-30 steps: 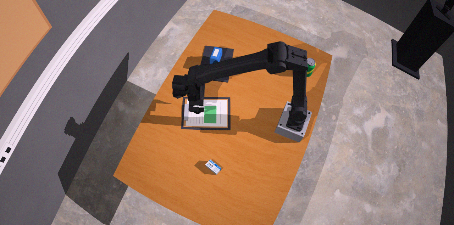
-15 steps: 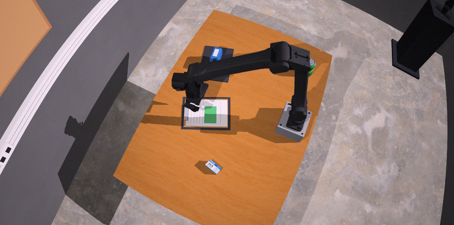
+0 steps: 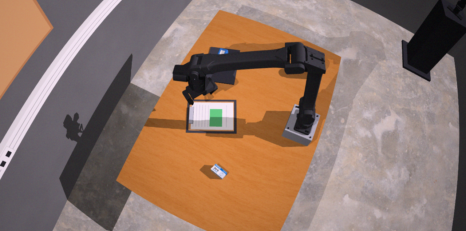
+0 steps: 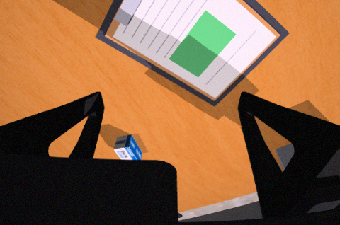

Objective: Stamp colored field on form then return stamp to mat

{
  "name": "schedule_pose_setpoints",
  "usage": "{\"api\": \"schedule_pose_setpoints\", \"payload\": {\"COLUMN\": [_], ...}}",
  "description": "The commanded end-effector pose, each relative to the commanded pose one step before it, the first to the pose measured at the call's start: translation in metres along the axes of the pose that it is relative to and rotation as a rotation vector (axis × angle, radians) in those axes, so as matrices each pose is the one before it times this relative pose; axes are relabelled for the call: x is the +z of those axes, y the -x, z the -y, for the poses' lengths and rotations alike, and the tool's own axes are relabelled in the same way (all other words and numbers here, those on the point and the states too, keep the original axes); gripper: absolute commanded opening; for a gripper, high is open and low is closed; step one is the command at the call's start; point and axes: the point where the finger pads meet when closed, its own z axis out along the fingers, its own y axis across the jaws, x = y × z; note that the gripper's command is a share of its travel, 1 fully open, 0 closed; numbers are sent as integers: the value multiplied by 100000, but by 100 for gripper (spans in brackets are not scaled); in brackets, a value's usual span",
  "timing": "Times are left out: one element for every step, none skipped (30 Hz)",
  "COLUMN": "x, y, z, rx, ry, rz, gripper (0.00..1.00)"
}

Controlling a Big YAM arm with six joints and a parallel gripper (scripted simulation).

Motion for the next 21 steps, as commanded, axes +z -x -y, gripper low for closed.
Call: {"api": "schedule_pose_setpoints", "payload": {"x": [-3183, -1092, -264, 319, 1114, -231, -536, -345, 9, -72, -10, 1, 0, 0, 0, 0, -3, -2, 9, 385, 742], "y": [938, 298, -19, 1, -370, 17, 85, 43, -6, 4, 0, 0, 0, 0, 0, 0, 0, 0, 25, 165, 426], "z": [-505, -648, 28, 8, 1173, -79, -403, -260, 43, -55, -8, 1, 0, 0, 0, 0, -3, -2, 6, 56, 146], "rx": [27803, 4491, 4515, 4460, 4627, 4484, 4461, 4450, 4461, 4424, 4410, 4370, 4324, 4251, 0, 0, 2271, 0, 37, 240, 623], "ry": [2348, 893, -191, 20, -1440, 213, 789, 495, 209, 401, 432, 534, 689, 894, 0, 0, 610, 6, -23, -820, -1614], "rz": [2619, 220, -149, -145, -221, 93, 193, 150, 206, 231, 276, 316, 375, 432, 0, 0, 244, -1, 6, 136, 266], "gripper": [100, 100, 100, 100, 100, 100, 100, 100, 100, 100, 100, 100, 100, 100, 100, 100, 100, 100, 81, 81, 81]}}
